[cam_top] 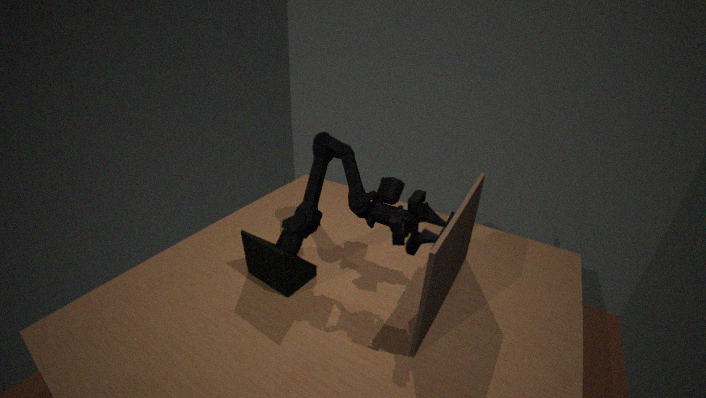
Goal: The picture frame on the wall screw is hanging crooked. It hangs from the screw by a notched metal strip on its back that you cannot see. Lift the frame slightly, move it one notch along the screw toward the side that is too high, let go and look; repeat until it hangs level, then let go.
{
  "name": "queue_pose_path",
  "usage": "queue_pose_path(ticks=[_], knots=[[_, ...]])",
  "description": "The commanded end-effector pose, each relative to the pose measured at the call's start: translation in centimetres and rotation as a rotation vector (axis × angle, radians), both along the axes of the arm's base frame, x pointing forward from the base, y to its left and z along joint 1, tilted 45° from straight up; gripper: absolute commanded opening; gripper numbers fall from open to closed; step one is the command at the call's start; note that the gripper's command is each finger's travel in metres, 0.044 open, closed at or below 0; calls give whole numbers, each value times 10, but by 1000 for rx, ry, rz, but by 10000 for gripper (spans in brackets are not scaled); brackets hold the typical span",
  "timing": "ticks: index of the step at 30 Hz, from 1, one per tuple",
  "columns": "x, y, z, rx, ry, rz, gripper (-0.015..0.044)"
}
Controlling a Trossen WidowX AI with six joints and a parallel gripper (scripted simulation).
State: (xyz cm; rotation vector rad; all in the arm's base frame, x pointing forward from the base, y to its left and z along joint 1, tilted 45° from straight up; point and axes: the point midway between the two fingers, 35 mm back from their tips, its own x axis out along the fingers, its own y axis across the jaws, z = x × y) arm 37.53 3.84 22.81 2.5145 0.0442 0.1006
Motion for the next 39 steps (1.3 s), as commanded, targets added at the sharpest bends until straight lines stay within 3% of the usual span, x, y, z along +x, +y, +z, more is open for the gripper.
queue_pose_path(ticks=[1, 5, 14, 39], knots=[[0, 1, 1, -2, -2, 2, 181], [0, 1, 1, -2, -2, 2, 76], [0, 1, 1, -2, -2, 2, 0], [0, -4, 3, -2, -2, 2, 0]])
